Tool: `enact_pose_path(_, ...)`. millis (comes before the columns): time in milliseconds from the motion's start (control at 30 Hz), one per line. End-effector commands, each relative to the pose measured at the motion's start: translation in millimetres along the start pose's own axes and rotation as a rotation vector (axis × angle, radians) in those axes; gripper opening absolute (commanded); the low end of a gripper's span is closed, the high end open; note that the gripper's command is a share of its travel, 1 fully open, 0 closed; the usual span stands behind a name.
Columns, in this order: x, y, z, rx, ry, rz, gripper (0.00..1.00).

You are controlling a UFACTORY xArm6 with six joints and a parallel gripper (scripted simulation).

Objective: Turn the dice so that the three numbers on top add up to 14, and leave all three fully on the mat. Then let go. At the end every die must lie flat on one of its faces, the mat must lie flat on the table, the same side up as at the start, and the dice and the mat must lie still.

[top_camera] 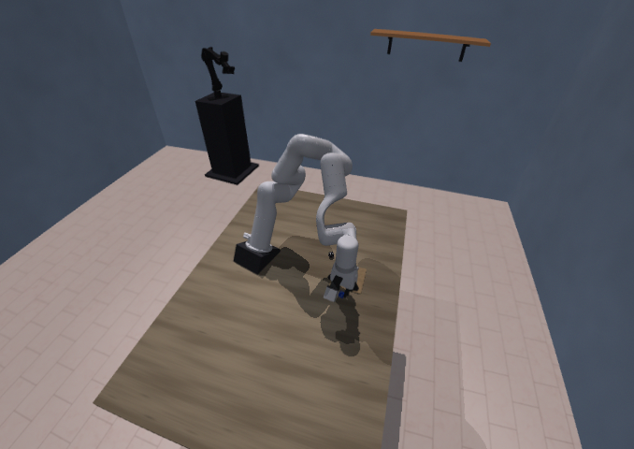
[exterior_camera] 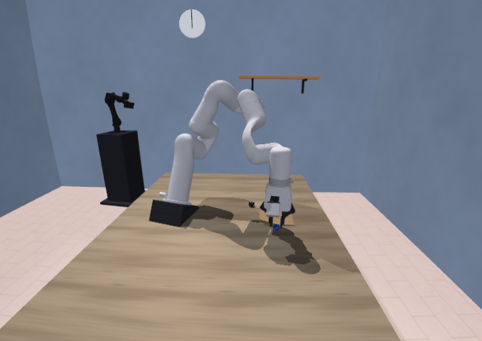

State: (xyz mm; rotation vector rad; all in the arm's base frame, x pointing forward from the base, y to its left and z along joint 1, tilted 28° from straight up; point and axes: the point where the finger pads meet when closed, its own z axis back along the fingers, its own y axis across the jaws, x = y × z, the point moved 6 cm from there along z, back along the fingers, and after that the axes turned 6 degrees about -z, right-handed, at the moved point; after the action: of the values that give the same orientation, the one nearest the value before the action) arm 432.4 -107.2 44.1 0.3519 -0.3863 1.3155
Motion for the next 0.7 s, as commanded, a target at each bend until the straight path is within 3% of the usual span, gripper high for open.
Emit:
enact_pose_path(0, 0, -1, -4, -0.004, 0.001, 0.001, 0.36)
enact_pose_path(667, 0, -1, -17, -0.004, 0.001, 0.001, 0.36)
